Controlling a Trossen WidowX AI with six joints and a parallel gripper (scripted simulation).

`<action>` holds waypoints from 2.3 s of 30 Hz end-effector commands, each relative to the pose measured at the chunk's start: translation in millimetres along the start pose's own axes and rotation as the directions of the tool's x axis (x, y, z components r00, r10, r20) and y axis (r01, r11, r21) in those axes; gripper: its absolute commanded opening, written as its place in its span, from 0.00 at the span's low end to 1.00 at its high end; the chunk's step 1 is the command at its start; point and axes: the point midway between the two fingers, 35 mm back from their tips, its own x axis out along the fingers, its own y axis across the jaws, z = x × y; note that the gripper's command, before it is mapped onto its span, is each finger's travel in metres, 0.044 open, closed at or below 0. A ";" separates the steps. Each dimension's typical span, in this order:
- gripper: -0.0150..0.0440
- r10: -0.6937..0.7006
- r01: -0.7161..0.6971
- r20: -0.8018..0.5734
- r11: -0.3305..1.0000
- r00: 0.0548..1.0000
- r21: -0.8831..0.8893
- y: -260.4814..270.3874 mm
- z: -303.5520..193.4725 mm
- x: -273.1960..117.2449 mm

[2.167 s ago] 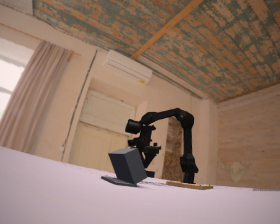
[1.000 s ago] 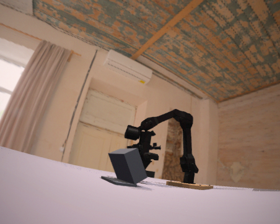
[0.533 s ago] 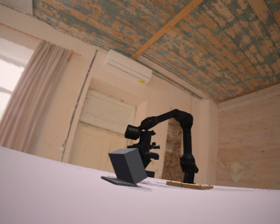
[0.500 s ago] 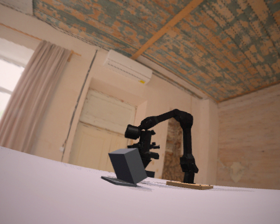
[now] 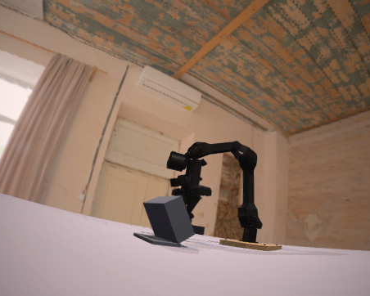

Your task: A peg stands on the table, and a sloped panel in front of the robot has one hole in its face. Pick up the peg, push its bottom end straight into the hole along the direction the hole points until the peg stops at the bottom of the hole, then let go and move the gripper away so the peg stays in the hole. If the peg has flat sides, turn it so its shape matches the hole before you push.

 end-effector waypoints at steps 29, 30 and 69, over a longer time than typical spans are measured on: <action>0.25 -0.056 0.058 0.123 0.998 0.991 -0.011 16.6 3.1 -23.7; 0.25 -0.058 0.060 0.128 0.998 0.990 -0.012 17.4 3.3 -23.7; 0.25 -0.105 0.118 0.341 0.993 0.934 -0.019 47.1 7.6 -25.3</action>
